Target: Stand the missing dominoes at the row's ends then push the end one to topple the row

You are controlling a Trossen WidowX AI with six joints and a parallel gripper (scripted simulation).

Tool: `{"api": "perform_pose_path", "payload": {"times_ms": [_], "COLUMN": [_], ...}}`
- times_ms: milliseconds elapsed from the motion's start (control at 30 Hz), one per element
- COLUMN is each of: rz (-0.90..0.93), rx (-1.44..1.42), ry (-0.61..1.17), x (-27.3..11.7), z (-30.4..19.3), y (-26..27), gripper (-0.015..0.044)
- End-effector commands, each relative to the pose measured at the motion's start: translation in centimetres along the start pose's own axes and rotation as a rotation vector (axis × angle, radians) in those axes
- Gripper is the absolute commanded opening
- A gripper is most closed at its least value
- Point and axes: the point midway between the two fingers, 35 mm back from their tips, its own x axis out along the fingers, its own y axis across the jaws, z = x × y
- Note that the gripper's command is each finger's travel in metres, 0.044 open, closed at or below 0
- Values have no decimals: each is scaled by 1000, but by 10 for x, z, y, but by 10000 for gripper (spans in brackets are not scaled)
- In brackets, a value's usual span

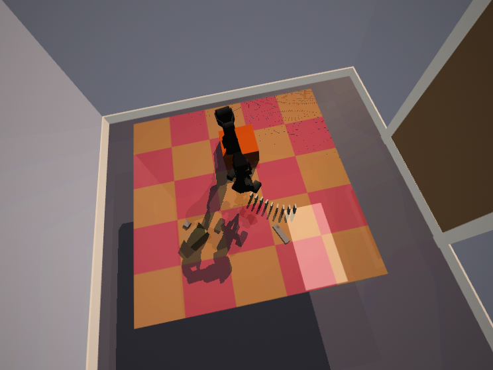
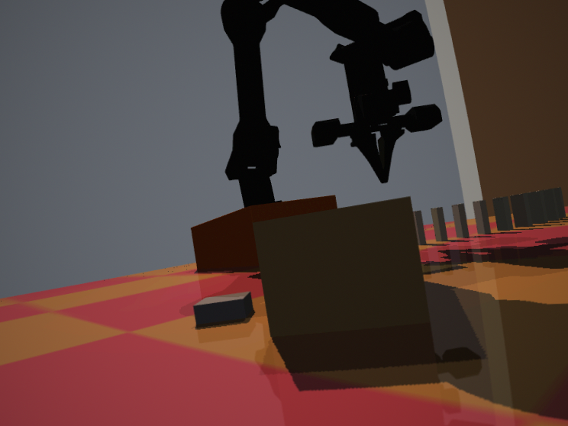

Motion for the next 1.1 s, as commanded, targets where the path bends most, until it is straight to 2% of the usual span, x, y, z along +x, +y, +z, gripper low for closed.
{"api": "perform_pose_path", "payload": {"times_ms": [0,100,267,1067], "rz": [-1,-1,-2,1], "rx": [6,6,6,6], "ry": [-1,-1,0,0], "x": [1,11,79,80], "z": [0,1,-1,0], "y": [-1,0,-2,28], "gripper": [0,0,0,0]}}
